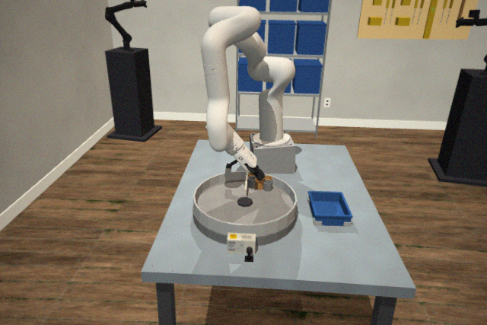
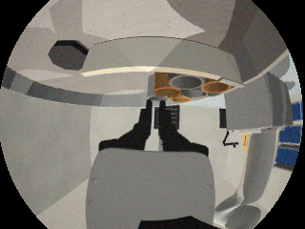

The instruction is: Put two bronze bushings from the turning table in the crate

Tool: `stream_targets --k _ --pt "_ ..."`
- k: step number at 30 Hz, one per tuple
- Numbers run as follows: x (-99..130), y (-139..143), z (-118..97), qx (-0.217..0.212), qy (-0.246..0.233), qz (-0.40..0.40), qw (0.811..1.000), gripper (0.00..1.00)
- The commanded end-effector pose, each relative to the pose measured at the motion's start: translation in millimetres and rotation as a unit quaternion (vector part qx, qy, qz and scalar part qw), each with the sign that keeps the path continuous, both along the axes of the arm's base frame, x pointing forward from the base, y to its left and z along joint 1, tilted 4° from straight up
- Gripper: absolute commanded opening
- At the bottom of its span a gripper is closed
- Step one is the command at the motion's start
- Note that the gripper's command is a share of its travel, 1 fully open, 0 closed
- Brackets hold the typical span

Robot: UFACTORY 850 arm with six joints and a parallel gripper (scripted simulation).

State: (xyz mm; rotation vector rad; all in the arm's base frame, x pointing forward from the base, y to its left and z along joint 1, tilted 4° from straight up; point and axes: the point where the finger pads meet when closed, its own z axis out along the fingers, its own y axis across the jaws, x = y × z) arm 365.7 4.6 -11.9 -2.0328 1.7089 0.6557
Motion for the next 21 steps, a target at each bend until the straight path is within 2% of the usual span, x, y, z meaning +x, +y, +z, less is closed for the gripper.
stream_targets --k 1,21 --pt "1.5 -0.6 -4.7 0.0 -0.001 0.0 1.0 0.1" --pt "1.5 -0.7 -7.2 0.0 -0.001 0.0 1.0 0.1"
